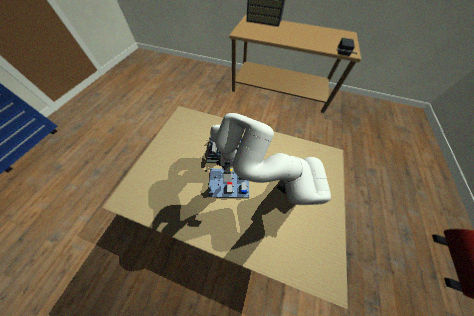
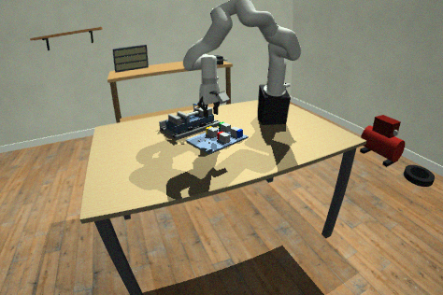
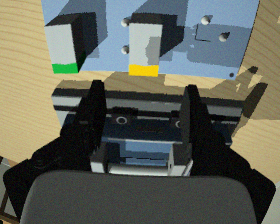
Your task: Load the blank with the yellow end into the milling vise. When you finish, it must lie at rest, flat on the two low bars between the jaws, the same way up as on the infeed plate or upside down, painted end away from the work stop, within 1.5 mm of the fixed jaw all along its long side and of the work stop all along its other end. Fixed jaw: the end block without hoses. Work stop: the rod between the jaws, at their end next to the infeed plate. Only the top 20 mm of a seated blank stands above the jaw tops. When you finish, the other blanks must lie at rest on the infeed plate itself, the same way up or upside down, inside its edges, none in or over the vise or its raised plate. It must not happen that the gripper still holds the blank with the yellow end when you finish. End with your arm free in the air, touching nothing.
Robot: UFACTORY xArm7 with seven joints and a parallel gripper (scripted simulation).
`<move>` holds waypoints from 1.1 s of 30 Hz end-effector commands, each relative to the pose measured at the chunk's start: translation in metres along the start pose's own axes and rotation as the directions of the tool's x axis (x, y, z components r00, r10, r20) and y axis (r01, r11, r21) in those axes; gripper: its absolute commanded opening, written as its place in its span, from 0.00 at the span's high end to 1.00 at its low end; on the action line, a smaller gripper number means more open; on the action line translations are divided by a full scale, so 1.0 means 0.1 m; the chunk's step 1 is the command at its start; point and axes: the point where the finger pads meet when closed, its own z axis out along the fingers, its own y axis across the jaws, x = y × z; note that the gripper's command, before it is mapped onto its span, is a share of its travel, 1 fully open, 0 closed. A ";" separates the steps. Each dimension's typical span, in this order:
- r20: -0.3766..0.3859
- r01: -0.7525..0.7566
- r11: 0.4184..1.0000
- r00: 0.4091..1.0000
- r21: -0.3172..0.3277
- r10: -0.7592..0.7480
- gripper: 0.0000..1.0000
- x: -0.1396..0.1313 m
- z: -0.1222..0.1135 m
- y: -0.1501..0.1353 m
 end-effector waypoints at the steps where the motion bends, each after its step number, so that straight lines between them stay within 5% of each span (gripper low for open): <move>1: 0.001 0.000 1.000 1.000 -0.003 0.000 0.37 -0.01 -0.02 0.01; 26: 0.001 0.000 1.000 1.000 -0.003 0.000 0.37 -0.01 0.28 0.01; 33: 0.001 -0.001 1.000 1.000 -0.002 0.001 0.37 0.00 0.59 0.01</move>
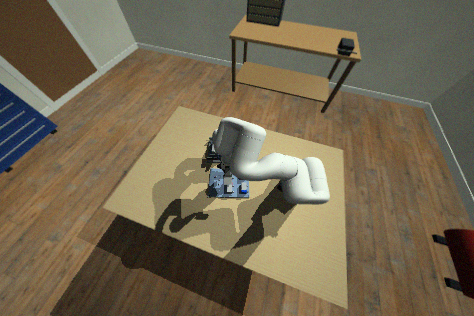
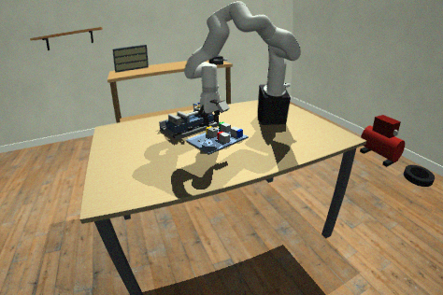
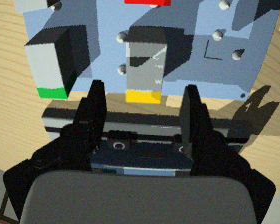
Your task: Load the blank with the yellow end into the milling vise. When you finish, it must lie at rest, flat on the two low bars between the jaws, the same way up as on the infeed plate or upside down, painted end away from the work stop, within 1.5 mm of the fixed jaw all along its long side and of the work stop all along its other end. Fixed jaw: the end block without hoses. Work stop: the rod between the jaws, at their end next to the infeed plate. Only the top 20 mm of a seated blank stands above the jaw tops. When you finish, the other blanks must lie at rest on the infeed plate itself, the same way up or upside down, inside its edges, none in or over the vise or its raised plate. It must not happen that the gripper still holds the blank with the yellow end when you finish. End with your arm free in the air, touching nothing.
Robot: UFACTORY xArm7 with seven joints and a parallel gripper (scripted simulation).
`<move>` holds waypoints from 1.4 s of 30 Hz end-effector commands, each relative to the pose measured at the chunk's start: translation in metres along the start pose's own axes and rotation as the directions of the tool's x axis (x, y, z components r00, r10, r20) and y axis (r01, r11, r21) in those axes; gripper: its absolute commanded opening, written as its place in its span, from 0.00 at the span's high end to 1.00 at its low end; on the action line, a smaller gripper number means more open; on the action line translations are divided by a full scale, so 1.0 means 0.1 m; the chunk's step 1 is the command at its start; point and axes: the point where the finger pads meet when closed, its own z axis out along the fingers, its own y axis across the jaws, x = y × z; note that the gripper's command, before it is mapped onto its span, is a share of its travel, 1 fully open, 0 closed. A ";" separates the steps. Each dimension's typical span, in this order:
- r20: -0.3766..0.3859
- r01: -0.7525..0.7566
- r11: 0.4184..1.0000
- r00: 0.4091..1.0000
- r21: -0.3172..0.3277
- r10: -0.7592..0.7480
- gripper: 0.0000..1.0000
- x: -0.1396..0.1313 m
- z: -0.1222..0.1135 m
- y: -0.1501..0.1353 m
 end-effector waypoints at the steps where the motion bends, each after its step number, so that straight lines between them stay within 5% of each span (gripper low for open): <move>1: 0.001 0.000 1.000 1.000 -0.004 0.000 0.37 -0.01 0.20 0.01; 42: 0.001 0.000 1.000 1.000 -0.004 0.000 0.37 -0.01 0.30 0.01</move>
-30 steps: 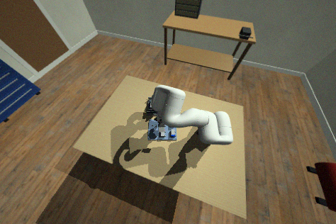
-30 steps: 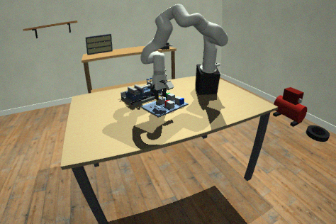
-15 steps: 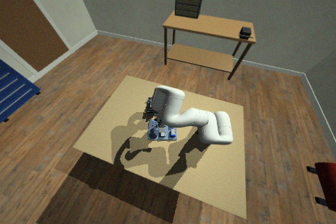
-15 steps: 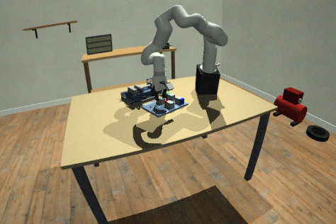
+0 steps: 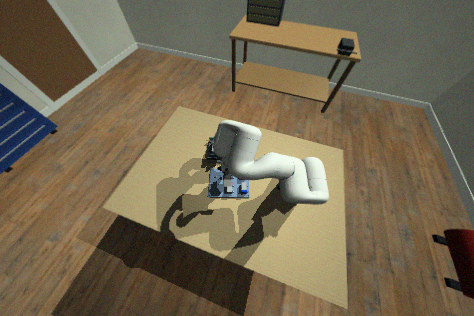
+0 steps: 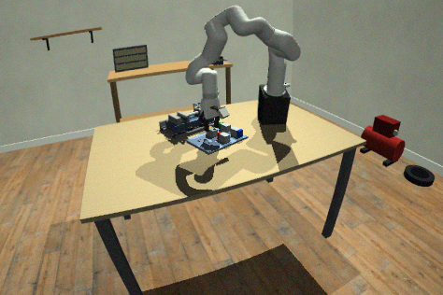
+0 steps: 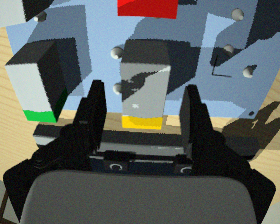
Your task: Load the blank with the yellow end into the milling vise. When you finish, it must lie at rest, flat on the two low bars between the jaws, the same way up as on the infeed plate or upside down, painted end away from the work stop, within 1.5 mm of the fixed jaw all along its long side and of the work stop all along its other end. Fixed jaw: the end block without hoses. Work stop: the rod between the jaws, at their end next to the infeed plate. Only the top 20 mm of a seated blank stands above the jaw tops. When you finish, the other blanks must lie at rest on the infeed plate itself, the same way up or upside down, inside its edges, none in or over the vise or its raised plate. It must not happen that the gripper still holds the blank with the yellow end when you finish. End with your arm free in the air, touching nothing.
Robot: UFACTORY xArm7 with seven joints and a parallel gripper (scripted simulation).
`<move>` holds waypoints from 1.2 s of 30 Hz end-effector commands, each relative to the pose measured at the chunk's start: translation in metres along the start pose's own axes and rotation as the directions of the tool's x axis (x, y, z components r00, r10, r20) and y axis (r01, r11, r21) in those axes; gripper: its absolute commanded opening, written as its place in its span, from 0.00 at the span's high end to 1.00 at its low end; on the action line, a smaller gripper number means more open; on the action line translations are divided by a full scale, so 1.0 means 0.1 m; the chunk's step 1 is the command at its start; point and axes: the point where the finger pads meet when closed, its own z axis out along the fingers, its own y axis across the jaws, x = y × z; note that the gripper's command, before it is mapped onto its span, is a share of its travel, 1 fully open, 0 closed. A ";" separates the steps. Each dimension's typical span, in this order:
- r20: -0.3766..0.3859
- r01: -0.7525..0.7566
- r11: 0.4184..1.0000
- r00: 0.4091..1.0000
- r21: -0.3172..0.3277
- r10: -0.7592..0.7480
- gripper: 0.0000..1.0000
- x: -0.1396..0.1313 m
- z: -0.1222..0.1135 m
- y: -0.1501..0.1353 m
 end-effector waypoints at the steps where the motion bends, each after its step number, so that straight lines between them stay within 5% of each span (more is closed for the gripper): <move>1: 0.001 0.000 1.000 1.000 -0.002 0.000 0.37 -0.01 -0.01 0.01; 36: 0.001 0.000 1.000 1.000 -0.002 0.000 0.37 -0.01 -0.06 0.01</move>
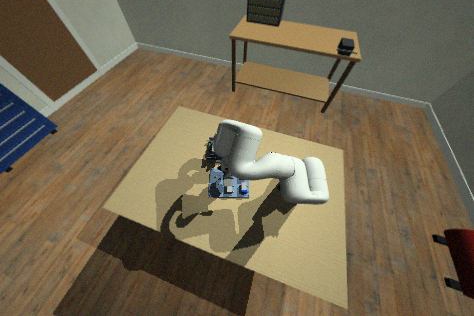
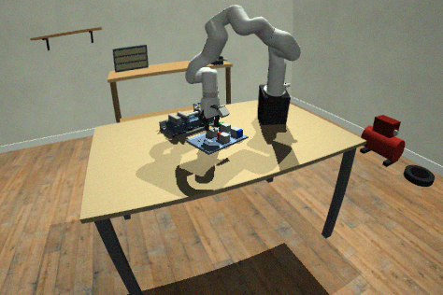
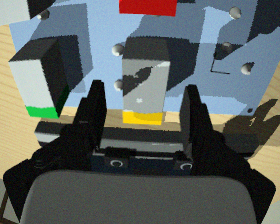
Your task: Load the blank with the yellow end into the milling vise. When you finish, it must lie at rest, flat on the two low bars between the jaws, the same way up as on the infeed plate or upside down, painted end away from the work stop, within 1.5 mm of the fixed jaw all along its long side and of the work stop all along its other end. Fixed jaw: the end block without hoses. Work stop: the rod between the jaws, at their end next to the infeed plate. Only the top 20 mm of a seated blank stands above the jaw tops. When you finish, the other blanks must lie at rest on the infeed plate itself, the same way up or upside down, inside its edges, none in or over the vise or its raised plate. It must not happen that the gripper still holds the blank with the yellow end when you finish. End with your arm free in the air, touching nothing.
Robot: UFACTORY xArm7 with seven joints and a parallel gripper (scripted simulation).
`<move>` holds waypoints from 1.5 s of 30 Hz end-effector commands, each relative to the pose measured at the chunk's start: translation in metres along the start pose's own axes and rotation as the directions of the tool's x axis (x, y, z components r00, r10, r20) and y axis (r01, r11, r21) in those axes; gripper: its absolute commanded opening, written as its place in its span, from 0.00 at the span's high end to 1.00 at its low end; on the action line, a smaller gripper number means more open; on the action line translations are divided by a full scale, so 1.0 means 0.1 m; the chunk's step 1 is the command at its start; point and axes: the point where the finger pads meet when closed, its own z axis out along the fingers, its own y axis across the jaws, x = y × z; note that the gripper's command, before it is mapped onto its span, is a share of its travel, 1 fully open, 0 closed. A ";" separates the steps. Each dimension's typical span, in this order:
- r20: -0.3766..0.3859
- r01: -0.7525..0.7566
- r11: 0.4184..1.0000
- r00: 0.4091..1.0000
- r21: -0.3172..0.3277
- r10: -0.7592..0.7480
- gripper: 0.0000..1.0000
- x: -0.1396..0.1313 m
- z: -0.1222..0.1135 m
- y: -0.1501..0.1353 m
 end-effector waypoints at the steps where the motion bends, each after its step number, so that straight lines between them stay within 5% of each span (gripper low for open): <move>1: 0.001 0.000 1.000 1.000 -0.003 0.000 0.37 -0.01 -0.01 0.01; 45: 0.001 0.000 1.000 1.000 -0.003 0.000 0.37 -0.01 0.16 0.01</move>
